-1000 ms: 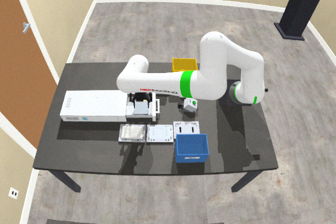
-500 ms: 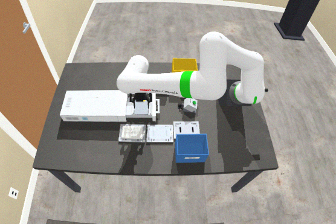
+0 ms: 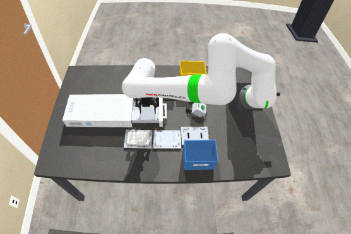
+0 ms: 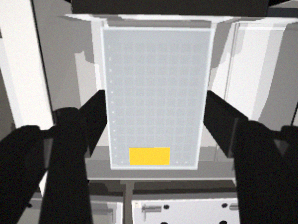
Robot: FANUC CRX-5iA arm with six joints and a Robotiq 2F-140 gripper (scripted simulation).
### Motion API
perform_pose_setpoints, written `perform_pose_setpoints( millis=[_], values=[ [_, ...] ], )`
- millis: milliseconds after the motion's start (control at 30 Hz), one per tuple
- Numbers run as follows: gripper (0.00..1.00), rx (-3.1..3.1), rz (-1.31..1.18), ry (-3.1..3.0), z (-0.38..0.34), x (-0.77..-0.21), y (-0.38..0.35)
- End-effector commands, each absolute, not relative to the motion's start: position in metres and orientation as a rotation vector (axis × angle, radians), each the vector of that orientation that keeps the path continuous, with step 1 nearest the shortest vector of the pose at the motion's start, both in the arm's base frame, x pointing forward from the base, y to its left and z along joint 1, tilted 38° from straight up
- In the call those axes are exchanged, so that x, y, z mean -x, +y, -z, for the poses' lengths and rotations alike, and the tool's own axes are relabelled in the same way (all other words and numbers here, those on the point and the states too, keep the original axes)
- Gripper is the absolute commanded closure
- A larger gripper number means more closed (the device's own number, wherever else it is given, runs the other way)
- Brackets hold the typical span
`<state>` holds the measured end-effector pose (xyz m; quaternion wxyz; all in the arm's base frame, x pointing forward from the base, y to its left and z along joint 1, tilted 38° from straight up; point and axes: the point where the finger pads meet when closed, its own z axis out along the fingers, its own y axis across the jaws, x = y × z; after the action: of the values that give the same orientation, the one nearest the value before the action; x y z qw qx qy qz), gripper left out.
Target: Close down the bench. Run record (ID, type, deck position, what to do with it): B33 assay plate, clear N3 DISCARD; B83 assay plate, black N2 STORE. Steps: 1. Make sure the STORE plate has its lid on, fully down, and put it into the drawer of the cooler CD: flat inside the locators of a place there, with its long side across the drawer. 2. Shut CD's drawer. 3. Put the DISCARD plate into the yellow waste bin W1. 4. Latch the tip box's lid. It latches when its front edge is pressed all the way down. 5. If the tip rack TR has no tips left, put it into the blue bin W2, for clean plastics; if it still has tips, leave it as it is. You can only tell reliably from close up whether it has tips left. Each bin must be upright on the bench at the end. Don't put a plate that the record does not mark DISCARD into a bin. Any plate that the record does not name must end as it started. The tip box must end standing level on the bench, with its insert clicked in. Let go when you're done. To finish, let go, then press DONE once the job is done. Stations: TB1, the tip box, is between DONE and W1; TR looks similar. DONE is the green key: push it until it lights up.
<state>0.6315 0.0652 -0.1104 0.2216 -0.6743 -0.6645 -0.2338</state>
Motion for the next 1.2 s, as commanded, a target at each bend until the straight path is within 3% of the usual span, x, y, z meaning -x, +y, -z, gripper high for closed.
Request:
perform_pose_setpoints(
  millis=[0,1167],
  values=[
    [0.9,1.864,0.647,-1.837,0.1108,-0.6321,0.0652],
    [0.9,1.864,0.647,-1.837,0.1158,-0.6323,0.069]
  ],
)
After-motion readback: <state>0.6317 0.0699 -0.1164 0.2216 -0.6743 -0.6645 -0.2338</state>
